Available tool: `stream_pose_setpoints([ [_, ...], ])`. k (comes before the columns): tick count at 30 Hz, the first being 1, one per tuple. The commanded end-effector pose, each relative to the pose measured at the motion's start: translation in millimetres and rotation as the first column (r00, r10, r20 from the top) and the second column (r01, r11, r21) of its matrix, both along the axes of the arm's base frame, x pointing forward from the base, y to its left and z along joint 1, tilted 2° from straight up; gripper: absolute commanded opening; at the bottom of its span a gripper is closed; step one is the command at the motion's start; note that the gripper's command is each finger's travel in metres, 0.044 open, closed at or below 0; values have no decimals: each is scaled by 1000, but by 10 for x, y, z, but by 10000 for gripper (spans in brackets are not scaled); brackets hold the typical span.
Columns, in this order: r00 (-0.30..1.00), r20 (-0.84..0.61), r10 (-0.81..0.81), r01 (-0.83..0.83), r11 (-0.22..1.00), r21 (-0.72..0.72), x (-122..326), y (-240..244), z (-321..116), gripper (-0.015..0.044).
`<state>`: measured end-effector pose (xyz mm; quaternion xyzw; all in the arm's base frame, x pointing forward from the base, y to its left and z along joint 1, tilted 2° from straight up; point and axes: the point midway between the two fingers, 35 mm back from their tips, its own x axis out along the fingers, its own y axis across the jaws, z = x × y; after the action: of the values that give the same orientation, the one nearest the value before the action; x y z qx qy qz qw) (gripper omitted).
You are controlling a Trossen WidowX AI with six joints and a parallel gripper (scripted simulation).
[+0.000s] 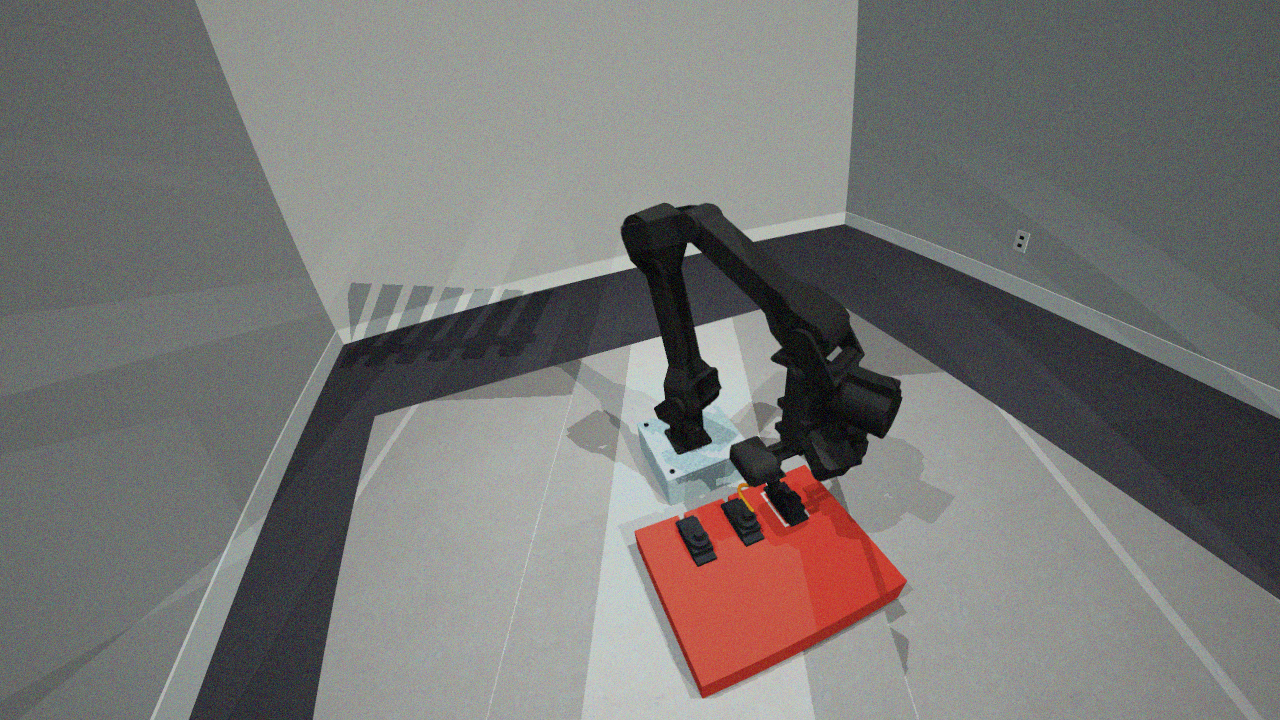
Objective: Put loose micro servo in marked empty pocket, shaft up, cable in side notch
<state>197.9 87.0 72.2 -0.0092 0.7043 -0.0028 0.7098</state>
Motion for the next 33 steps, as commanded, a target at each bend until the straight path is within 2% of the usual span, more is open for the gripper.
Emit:
stream_pose_setpoints([
  [1,1000,9,0,0,1000,2,290,22,192,424],
  [2,1000,9,-1,1,1000,2,377,22,248,440],
  [8,1000,11,-2,2,1000,-1,830,-16,517,440],
  [12,1000,13,-3,3,1000,0,833,-15,594,440],
  [18,1000,22,-8,8,1000,8,734,-8,992,440],
  [33,1000,22,-8,8,1000,8,734,-8,992,440],
])
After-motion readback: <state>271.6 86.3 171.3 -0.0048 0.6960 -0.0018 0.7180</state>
